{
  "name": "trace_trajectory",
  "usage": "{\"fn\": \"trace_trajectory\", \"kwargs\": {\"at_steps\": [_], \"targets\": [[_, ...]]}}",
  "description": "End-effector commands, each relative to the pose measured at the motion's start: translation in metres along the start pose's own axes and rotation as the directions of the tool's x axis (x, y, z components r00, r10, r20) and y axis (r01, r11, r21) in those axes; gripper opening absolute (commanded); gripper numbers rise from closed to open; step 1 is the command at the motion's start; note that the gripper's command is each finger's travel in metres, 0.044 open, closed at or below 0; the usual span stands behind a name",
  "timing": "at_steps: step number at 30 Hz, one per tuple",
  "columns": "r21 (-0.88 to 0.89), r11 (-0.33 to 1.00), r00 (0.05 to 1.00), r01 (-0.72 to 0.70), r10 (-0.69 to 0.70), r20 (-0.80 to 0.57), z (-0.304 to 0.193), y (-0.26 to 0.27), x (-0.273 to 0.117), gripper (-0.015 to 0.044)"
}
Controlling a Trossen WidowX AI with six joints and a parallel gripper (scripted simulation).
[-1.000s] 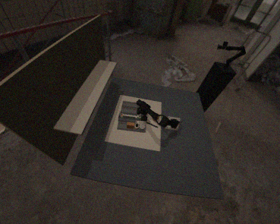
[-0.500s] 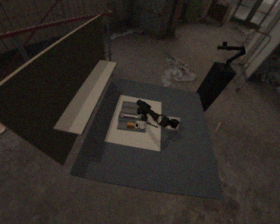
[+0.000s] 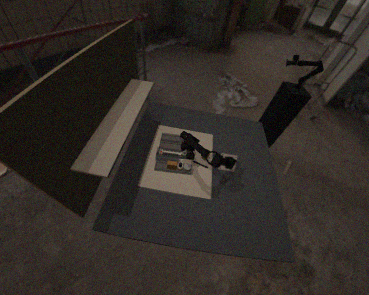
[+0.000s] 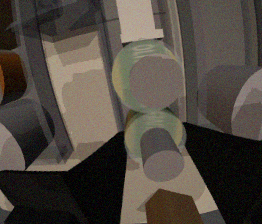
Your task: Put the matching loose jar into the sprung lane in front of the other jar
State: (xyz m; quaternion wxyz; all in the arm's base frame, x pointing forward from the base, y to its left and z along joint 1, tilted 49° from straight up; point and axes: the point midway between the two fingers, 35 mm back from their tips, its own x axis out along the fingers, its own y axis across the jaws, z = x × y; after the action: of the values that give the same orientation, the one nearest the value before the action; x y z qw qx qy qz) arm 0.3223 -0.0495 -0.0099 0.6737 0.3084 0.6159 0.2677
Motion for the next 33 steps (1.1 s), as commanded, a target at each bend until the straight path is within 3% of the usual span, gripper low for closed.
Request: {"fn": "trace_trajectory", "kwargs": {"at_steps": [1,15,26,33], "targets": [[-0.01,1.0,1.0,-0.008,0.008,0.006,0.0,0.001,0.0,0.0],[-0.01,1.0,1.0,-0.007,0.008,0.006,-0.002,0.0,0.0,0.0],[-0.01,1.0,1.0,-0.007,0.008,0.006,-0.001,0.0,0.0,0.0289],[-0.01,1.0,1.0,-0.007,0.007,0.006,-0.001,-0.001,-0.011,0.0305]]}}
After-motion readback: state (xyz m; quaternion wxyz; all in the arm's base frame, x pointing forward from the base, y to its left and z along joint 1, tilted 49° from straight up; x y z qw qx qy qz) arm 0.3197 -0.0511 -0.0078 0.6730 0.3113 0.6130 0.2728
